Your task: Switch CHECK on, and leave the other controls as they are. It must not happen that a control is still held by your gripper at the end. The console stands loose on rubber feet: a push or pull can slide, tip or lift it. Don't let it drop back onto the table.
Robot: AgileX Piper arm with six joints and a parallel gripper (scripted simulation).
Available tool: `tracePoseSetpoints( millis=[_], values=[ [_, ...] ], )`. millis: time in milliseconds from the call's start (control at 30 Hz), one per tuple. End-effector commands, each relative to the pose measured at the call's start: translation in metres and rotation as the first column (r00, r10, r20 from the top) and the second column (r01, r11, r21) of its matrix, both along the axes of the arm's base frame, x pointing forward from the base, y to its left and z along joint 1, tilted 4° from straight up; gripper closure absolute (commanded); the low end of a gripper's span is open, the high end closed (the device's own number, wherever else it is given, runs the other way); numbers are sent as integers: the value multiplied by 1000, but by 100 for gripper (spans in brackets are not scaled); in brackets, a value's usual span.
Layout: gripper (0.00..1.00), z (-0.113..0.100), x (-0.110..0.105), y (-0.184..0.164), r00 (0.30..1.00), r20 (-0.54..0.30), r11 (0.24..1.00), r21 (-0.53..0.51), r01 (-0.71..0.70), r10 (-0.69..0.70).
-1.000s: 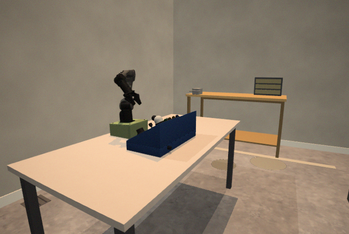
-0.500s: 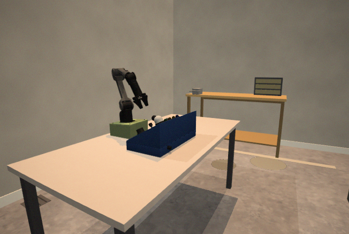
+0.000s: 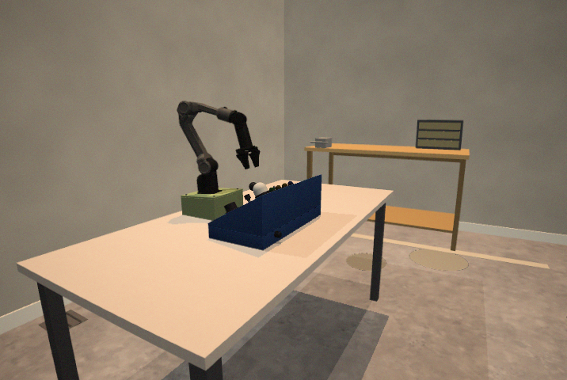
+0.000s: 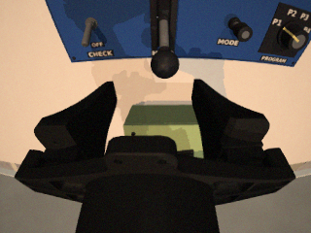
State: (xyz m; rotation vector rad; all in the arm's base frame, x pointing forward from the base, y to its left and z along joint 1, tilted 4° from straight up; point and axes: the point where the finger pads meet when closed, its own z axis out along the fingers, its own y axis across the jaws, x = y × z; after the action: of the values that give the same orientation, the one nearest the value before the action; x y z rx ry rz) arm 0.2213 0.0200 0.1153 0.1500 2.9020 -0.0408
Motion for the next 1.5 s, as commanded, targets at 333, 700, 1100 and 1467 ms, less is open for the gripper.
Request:
tracePoseSetpoints(
  millis=[333, 700, 1100, 1467],
  values=[
    [0, 7, 16, 65, 993, 116, 999, -36, 19, -14],
    [0, 12, 17, 104, 982, 191, 1000, -14, 16, -14],
    [6, 12, 17, 105, 981, 194, 1000, -12, 16, -13],
    [6, 12, 17, 105, 981, 194, 1000, -12, 16, -13]
  ],
)
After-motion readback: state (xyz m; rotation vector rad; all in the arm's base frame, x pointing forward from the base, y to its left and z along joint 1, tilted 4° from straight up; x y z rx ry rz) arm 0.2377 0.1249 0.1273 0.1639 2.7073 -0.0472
